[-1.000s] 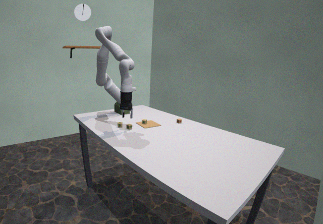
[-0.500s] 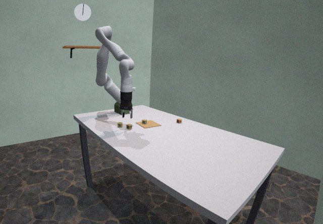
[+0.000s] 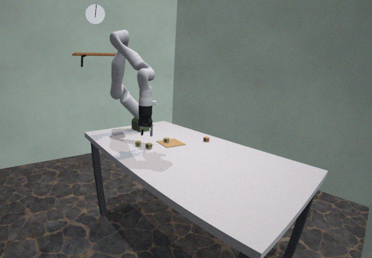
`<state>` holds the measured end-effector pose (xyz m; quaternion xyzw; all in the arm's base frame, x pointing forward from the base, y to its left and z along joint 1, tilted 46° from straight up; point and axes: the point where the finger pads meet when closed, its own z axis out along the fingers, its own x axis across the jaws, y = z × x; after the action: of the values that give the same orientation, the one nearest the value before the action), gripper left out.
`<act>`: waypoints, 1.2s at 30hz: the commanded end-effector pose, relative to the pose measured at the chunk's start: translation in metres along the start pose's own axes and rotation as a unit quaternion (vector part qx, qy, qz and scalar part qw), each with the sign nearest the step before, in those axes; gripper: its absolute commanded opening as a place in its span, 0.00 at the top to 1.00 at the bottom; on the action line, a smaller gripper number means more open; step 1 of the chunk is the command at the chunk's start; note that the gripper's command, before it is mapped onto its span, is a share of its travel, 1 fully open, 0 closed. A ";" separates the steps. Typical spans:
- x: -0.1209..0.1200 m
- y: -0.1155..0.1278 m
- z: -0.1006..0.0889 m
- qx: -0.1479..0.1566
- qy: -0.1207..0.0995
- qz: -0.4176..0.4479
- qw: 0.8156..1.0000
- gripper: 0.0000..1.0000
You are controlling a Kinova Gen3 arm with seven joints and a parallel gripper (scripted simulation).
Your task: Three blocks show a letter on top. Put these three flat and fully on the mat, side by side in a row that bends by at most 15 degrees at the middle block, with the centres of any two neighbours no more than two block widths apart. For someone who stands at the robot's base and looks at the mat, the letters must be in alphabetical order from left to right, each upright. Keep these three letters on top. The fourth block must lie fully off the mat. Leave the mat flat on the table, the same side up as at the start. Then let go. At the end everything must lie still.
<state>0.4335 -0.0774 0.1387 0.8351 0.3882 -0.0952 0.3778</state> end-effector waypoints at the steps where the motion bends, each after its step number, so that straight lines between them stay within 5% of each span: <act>1: 0.001 0.000 -0.001 0.000 0.001 0.000 1.000 0.00; 10: -0.004 0.000 -0.001 -0.001 0.001 0.000 1.000 0.00; 17: -0.071 -0.016 -0.001 0.001 0.001 -0.001 1.000 0.00; 36: -0.072 -0.016 -0.001 0.001 0.001 -0.001 1.000 0.00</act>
<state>0.3725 -0.1120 0.1624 0.8353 0.3889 -0.0953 0.3767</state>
